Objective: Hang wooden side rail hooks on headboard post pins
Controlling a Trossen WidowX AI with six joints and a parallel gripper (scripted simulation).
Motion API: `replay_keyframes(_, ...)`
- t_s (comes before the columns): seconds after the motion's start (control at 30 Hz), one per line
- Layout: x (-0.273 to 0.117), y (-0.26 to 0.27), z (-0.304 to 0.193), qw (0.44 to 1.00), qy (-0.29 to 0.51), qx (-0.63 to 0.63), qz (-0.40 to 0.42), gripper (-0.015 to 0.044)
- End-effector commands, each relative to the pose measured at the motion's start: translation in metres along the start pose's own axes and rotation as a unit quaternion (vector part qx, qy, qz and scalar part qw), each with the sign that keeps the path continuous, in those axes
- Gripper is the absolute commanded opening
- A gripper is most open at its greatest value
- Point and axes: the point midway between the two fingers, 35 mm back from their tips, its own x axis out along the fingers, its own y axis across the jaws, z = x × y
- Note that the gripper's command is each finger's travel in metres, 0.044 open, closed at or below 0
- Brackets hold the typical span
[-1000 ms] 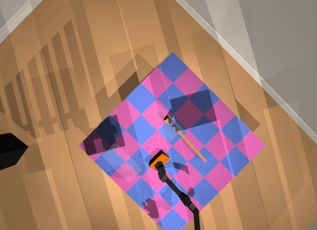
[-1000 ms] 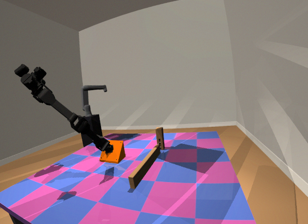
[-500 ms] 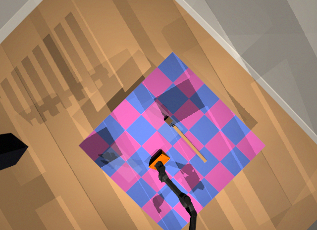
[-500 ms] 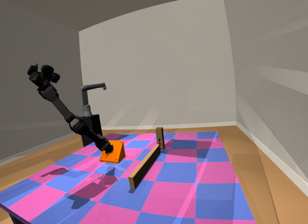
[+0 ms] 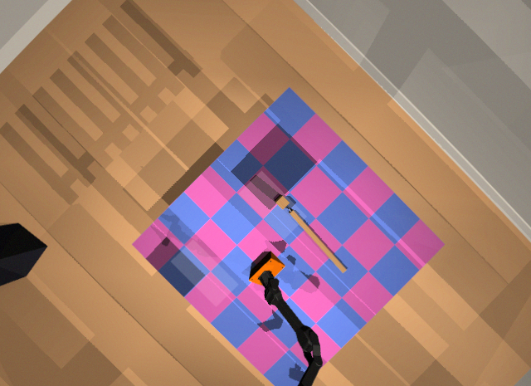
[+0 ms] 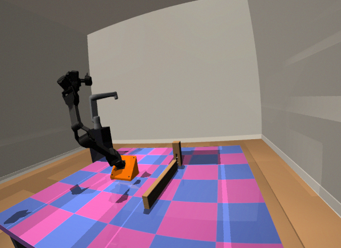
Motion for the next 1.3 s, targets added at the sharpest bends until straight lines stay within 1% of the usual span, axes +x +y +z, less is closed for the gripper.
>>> replay_keyframes(0.0, 0.019, -0.051, -0.016, 0.994, 0.013, -0.092, -0.057, 0.044)
replay_keyframes(0.2, 0.036, -0.135, -0.037, 0.964, 0.052, -0.222, -0.139, 0.044)
replay_keyframes(0.37, 0.038, -0.181, -0.046, 0.937, 0.076, -0.291, -0.178, 0.044)
replay_keyframes(0.5, 0.033, -0.24, -0.06, 0.897, 0.122, -0.363, -0.221, 0.044)
replay_keyframes(0.63, 0.02, -0.299, -0.074, 0.85, 0.176, -0.425, -0.256, 0.044)
replay_keyframes(0.77, -0.001, -0.354, -0.088, 0.799, 0.235, -0.476, -0.282, 0.044)
replay_keyframes(0.93, -0.037, -0.419, -0.108, 0.731, 0.314, -0.525, -0.301, 0.044)
replay_keyframes(1.1, -0.084, -0.474, -0.13, 0.663, 0.396, -0.558, -0.303, 0.044)
replay_keyframes(1.27, -0.138, -0.52, -0.156, 0.597, 0.478, -0.576, -0.288, 0.044)
